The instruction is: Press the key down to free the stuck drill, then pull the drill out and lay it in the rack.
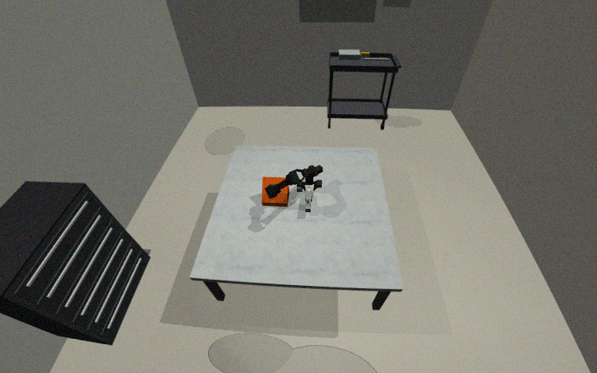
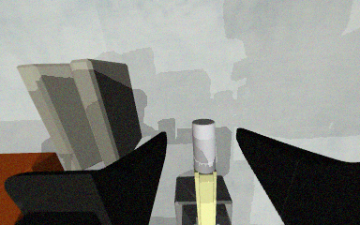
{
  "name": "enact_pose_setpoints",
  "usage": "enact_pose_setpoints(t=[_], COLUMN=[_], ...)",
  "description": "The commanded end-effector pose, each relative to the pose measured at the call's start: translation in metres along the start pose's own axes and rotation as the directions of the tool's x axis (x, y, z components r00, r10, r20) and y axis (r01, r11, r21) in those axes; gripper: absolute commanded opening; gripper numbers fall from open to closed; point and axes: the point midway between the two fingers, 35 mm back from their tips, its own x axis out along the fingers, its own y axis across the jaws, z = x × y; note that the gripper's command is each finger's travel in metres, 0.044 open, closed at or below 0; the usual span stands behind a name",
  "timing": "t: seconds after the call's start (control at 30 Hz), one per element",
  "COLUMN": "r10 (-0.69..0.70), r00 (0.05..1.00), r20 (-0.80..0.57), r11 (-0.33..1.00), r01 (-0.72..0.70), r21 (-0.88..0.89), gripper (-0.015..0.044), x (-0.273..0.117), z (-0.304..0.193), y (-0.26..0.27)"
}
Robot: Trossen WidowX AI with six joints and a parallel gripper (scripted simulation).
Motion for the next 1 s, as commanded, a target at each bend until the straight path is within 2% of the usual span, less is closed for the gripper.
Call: enact_pose_setpoints(t=[0.0, 0.2, 0.43, 0.97], r10=[-0.001, -0.001, -0.001, 0.005], r00=[1.0, 1.0, 1.0, 1.0], r20=[0.0, 0.0, 0.0, -0.006], r11=[1.0, 1.0, 1.0, 1.0], r01=[0.001, 0.001, 0.001, -0.005], r21=[0.0, 0.0, 0.0, -0.005], gripper=[0.0204, 0.0046, 0.0, 0.0], x=[-0.0002, -0.0002, -0.0002, -0.0019], z=[0.0001, 0.0001, 0.0001, 0.0047], y=[-0.0003, -0.0003, -0.0003, 0.0015])
